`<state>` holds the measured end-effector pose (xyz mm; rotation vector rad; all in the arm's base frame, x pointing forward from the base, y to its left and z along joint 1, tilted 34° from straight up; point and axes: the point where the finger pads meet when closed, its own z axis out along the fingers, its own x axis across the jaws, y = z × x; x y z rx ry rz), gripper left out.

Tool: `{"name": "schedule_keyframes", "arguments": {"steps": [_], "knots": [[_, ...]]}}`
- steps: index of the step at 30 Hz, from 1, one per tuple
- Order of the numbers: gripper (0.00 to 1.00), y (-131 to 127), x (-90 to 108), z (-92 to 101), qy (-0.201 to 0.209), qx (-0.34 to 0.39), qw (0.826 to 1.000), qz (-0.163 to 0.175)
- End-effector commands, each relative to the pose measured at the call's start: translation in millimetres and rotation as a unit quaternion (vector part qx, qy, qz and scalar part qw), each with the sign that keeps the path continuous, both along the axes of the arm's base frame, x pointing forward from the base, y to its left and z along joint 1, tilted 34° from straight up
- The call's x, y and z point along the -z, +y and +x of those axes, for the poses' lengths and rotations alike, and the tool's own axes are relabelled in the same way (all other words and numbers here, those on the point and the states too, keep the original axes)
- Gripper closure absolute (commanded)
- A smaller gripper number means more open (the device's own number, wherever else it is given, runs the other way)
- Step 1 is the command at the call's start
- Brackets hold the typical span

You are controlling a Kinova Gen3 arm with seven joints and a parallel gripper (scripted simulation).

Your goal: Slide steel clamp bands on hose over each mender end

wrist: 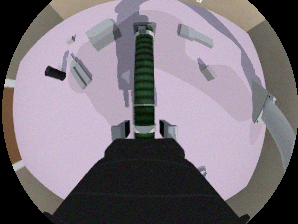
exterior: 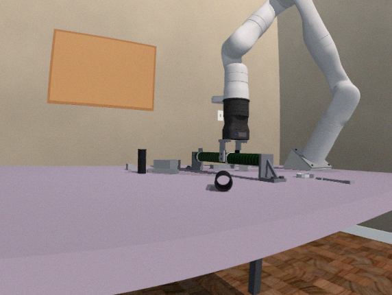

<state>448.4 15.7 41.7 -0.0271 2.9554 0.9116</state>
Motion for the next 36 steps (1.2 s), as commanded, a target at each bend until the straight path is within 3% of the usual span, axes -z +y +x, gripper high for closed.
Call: {"name": "schedule_keyframes", "arguments": {"steps": [1,17,27,36], "knots": [[0.00,-1,-0.4,0.5,-0.001,0.001,1.000,0.000],[0.00,-1,-1.2,0.4,-0.001,0.001,1.000,0.000],[0.00,-27,-38.7,-1.5,-0.001,0.001,1.000,0.000],[0.00,-28,-41.0,-1.6,-0.001,0.001,1.000,0.000]]}}
